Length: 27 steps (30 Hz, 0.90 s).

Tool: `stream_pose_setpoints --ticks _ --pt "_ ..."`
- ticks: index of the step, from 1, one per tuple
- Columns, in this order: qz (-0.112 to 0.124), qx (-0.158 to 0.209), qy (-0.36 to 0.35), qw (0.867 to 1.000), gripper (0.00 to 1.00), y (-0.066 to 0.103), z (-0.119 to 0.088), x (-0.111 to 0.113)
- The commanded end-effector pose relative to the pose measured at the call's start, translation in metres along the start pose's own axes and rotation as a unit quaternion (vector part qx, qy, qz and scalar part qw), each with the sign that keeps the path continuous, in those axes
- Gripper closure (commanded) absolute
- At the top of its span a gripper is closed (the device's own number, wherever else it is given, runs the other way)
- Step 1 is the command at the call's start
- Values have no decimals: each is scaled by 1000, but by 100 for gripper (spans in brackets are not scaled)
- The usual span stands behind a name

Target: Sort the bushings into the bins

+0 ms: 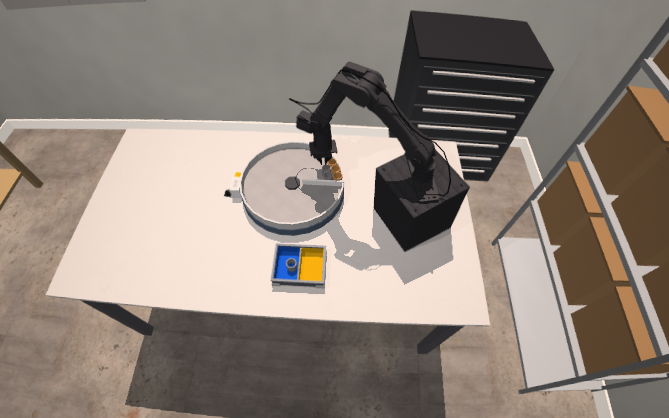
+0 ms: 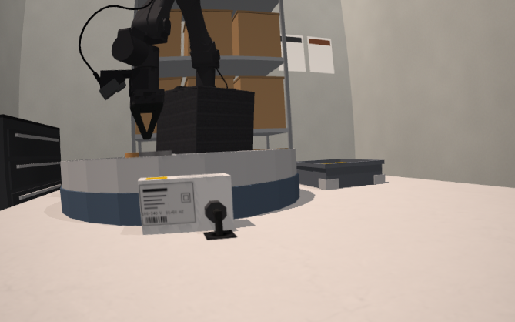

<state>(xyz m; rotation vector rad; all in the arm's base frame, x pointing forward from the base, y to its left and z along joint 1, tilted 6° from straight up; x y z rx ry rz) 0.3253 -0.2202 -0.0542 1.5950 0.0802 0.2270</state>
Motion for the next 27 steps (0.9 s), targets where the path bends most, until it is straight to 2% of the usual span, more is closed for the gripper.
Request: stream_pose_setpoints --ticks 1,10,11,13,17,19,21,23,27 --pt "6 -8 1 1000 86 8 0 4" --pt "6 -8 1 1000 86 6 0 4" --pt "2 -4 1 1000 86 -4 -1 4" --pt "9 -11 2 1000 86 -8 4 10" --pt "9 -12 2 1000 86 -22 3 11" --pt "6 -9 -2 1000 86 -23 4 6" --pt "19 -22 -1 1000 86 -9 9 12" --pt "19 -22 -1 1000 86 -9 9 12" --pt "4 -7 -2 1000 86 -18 4 6"
Point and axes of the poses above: the point where the finger pads meet when closed, its own y axis back along the fingers, its own x axis across the jaws, z = x × y, the point moved 8 cm from there along y, back along the fingers, and after that the axes turned 8 degrees about y, right-handed, at the moved point
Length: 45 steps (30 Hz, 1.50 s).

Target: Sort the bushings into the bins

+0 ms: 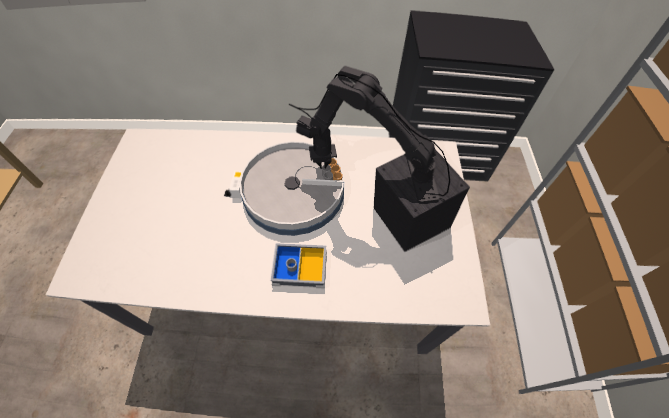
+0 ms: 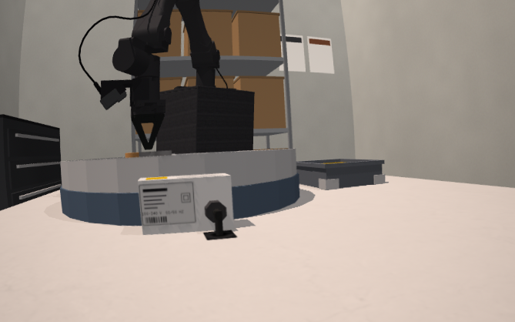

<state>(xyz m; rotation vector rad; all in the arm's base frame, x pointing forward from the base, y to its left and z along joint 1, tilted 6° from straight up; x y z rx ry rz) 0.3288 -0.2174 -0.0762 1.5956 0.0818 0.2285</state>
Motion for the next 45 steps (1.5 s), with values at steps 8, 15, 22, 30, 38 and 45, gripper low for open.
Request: stream_pose_setpoints --ticks 8,15,22,30,38,45 --pt "6 -10 -3 1000 86 5 6 5" --pt "6 -10 -3 1000 86 5 6 5" --pt "6 -10 -3 1000 86 5 6 5" --pt "6 -10 -3 1000 86 4 7 5" --pt "4 -7 -4 1000 86 0 10 1" --pt "4 -7 -4 1000 86 0 10 1"
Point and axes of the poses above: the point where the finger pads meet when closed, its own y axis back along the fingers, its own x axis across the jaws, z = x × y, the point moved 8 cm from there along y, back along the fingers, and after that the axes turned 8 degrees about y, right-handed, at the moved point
